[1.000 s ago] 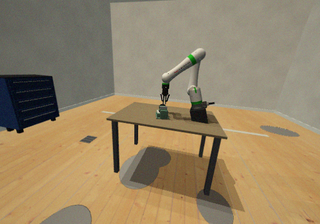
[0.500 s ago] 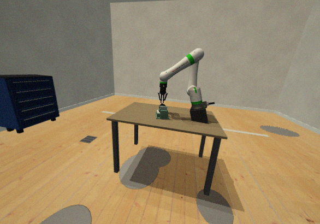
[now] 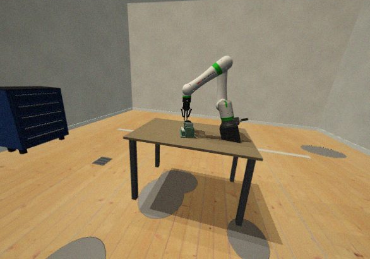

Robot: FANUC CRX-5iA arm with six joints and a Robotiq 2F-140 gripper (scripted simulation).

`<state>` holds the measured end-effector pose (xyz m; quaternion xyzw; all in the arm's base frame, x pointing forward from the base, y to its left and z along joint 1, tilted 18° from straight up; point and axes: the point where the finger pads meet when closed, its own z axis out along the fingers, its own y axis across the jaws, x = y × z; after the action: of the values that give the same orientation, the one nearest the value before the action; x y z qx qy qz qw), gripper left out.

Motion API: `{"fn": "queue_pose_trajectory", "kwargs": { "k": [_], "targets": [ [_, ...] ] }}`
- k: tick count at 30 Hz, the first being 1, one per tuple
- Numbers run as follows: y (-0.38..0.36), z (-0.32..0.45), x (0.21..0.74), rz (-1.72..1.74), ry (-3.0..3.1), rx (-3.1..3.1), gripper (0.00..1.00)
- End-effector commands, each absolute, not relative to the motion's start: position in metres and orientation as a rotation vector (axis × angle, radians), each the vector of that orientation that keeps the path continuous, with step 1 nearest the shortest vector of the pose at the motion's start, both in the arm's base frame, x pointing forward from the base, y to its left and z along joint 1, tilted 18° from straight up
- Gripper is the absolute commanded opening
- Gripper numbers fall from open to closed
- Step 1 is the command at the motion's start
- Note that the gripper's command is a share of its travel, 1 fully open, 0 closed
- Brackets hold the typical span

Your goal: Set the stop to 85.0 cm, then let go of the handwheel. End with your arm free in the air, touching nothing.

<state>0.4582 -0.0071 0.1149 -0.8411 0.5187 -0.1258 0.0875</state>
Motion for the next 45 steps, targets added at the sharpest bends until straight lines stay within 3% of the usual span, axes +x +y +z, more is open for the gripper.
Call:
{"fn": "queue_pose_trajectory", "kwargs": {
  "k": [1, 16, 45],
  "targets": [
    [-0.006, 0.111, 0.462, -0.374, 1.545, -2.505, 0.04],
    [-0.006, 0.079, 0.47, -0.374, 1.545, -2.505, 0.04],
    [-0.027, 0.061, 0.432, -0.374, 1.545, -2.505, 0.04]
  ]
}}
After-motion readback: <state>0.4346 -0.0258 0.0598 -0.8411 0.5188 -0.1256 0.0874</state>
